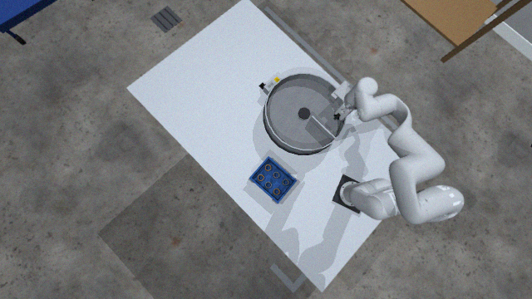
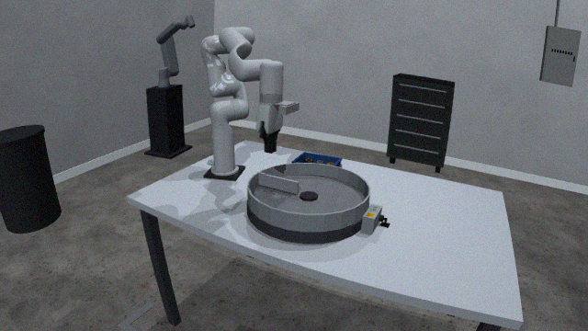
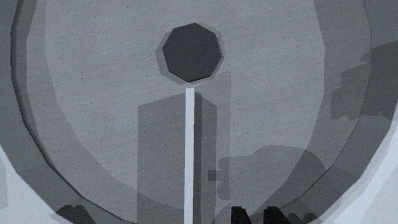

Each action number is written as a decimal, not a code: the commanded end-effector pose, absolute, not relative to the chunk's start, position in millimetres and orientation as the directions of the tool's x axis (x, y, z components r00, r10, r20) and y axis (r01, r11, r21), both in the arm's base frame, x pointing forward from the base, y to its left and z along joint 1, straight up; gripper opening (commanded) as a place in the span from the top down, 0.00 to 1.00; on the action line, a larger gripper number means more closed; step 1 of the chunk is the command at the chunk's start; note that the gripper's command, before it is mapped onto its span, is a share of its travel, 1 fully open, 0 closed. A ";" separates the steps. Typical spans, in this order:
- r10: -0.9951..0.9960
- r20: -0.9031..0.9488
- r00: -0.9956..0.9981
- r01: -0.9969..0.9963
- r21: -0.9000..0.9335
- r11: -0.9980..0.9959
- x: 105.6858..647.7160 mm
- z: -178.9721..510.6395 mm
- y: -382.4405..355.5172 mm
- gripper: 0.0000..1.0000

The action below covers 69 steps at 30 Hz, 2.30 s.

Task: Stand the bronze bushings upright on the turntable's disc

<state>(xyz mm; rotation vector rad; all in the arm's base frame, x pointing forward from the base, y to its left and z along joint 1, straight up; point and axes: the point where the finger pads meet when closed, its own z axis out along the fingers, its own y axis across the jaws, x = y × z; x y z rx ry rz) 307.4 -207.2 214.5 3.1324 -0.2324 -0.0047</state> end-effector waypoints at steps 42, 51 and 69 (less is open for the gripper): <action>-0.148 0.001 0.989 -0.148 0.003 -0.989 308.3 216.1 -207.8 0.86; -0.148 0.001 0.989 -0.148 0.003 -0.989 308.3 216.1 -207.8 0.86; -0.164 0.001 0.986 -0.165 0.003 -0.986 309.4 214.0 -195.2 0.59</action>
